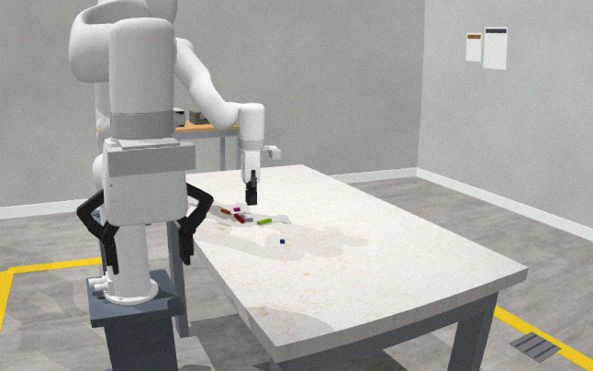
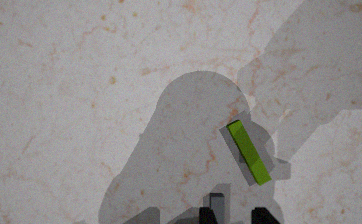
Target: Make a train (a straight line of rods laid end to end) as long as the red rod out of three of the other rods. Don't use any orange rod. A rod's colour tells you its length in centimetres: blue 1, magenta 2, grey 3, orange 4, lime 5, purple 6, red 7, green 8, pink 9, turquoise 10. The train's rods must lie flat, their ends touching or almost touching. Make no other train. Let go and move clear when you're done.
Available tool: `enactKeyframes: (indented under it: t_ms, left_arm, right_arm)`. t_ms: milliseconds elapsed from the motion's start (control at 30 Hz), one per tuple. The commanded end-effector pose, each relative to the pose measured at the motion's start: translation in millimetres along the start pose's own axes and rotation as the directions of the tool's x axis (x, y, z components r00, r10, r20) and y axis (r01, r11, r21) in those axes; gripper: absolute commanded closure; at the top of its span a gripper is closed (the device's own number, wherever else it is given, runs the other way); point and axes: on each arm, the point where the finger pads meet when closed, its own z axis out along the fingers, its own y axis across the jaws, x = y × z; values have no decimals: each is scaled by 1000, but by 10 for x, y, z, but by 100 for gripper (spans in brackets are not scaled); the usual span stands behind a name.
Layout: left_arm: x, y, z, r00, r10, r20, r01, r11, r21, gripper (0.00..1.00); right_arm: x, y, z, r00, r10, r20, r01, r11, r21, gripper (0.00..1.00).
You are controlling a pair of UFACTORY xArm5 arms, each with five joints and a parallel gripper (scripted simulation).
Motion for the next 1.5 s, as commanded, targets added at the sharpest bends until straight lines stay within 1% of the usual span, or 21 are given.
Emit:
enactKeyframes:
  t_ms: [0, 733, 1067, 1467]
  left_arm:
    - [13, 3, 58, 1000, 0, -4, 0, 1000, -1, 74]
    - [14, 3, 345, 1000, 0, -4, 0, 1000, -1, 74]
    - [14, 2, 393, 1000, 0, -4, 0, 1000, -1, 74]
    - [14, 2, 400, 1000, 0, -4, 0, 1000, -1, 74]
  right_arm:
    - [8, 0, -13, 1000, 0, -4, 0, 1000, 0, 0]
    - [8, 0, -13, 1000, 0, -4, 0, 1000, 0, 0]
    - [8, 0, -13, 1000, 0, -4, 0, 1000, 0, 0]
    - [8, 0, -13, 1000, 0, -4, 0, 1000, 0, 0]
